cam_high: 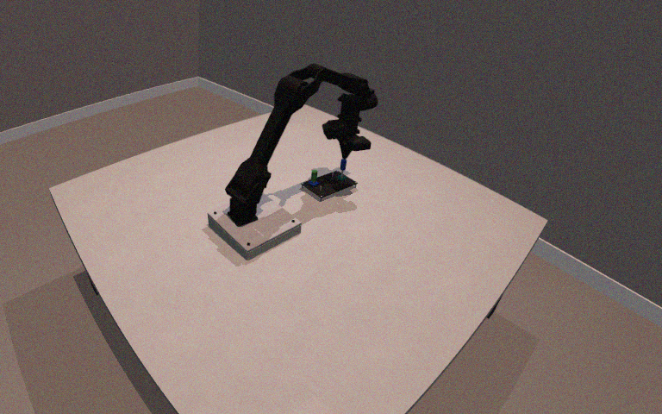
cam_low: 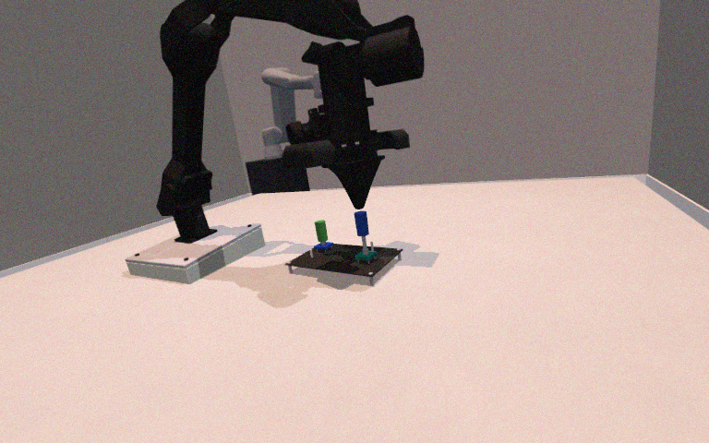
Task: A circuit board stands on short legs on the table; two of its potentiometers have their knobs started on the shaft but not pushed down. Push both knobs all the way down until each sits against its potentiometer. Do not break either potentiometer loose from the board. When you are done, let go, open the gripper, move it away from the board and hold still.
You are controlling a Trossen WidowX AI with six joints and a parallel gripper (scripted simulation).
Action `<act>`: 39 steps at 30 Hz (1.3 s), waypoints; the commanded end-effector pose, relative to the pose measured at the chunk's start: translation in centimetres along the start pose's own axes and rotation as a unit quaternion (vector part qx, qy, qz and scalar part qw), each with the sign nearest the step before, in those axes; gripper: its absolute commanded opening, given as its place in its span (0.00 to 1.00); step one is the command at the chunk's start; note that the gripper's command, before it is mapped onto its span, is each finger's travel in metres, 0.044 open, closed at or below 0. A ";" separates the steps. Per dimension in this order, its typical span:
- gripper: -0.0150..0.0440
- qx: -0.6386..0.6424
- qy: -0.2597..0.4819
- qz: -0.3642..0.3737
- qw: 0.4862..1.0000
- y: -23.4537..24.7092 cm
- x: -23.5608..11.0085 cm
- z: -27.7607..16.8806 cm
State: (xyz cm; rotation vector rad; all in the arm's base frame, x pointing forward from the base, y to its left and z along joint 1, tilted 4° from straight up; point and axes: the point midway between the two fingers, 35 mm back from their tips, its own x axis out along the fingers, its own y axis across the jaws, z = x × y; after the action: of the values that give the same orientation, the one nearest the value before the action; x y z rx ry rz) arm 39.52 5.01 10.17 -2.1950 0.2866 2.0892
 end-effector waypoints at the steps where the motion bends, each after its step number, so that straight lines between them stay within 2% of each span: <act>1: 0.25 -0.002 -0.001 -0.002 1.000 -0.1 0.0 0.0; 39: 0.25 -0.002 -0.001 -0.002 1.000 -0.1 0.6 0.0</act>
State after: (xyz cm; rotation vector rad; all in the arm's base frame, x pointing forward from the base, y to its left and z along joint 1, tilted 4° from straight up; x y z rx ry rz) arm 39.55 4.97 9.58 -2.1955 0.2864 2.0886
